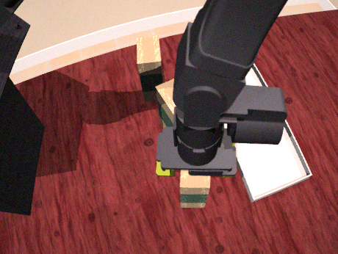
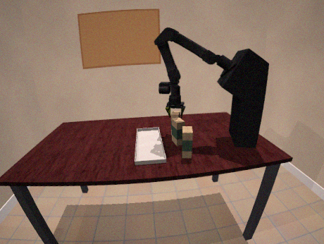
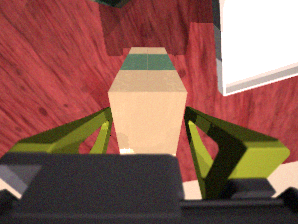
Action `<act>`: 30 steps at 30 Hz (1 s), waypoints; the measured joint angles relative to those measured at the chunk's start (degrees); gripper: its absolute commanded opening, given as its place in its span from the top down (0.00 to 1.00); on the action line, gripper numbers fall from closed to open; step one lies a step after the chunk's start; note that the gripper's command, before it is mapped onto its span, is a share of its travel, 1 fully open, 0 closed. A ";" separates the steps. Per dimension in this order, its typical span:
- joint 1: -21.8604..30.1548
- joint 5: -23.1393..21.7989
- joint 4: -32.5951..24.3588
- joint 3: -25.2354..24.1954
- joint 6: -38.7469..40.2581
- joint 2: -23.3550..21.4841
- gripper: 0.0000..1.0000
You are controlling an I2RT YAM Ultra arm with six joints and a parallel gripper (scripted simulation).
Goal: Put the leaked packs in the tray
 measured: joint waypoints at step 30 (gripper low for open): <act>-2.19 -1.66 -16.55 -6.45 -0.94 -24.06 0.24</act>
